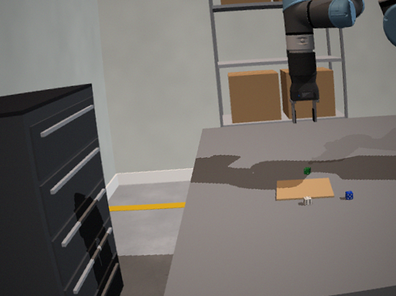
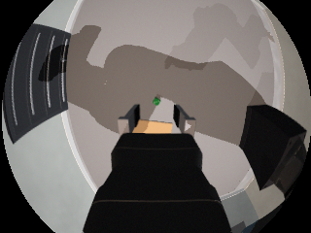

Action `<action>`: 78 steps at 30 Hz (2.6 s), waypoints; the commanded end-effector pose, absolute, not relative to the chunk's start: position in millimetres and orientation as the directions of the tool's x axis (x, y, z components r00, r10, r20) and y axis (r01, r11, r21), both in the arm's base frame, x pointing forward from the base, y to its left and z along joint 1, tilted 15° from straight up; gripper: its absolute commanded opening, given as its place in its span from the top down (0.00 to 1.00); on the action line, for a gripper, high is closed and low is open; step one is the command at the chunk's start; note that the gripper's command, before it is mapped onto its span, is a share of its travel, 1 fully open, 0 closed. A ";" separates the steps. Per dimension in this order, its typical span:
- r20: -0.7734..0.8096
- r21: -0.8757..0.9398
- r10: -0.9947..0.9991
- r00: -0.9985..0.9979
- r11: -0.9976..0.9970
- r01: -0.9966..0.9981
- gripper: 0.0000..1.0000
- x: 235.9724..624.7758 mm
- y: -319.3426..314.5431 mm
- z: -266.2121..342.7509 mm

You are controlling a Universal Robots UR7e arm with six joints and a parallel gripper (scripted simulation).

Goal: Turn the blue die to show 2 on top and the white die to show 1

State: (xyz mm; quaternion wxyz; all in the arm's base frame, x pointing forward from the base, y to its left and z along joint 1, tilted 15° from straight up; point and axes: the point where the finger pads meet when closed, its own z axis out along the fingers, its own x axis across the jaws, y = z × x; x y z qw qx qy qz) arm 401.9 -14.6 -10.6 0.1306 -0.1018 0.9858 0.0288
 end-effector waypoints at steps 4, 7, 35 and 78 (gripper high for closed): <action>-0.264 0.029 -0.191 -0.945 0.978 -0.206 0.00 401.7 -15.0 -10.4; -0.264 0.029 -0.191 -0.945 0.978 -0.206 0.00 401.7 -15.0 -10.4; -0.264 0.029 -0.191 -0.945 0.978 -0.206 0.00 410.3 -12.2 -43.2; -0.264 0.029 -0.191 -0.945 0.978 -0.206 0.00 430.7 -5.6 -121.1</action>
